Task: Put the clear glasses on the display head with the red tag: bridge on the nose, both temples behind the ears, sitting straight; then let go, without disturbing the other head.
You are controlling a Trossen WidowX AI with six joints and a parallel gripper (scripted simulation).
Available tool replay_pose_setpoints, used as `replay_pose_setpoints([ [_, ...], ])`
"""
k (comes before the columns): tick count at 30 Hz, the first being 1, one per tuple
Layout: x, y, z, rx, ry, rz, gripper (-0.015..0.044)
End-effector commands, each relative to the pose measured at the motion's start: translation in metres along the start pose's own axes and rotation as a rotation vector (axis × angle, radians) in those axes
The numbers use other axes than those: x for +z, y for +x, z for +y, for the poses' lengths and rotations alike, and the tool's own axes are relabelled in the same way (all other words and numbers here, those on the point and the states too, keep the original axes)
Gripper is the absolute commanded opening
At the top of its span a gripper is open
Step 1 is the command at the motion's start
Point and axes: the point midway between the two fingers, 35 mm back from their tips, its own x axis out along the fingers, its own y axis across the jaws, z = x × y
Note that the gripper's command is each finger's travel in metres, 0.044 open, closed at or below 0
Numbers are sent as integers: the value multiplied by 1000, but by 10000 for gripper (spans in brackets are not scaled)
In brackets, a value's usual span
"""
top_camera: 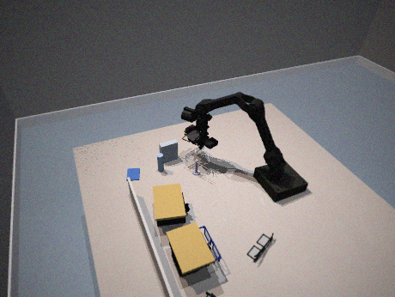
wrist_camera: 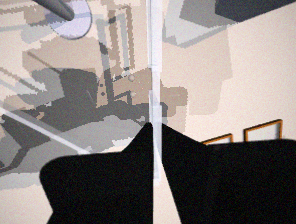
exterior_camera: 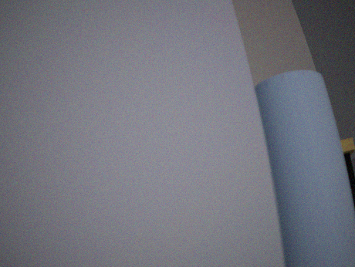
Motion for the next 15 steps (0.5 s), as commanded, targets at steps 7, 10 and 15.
replay_pose_setpoints([
  [7, -10, 0, -2, -1, -1, 8, 0],
  [10, -11, 0, -2, -1, -1, 8, 0],
  [15, -9, 0, -2, -1, -1, 8, 0],
])
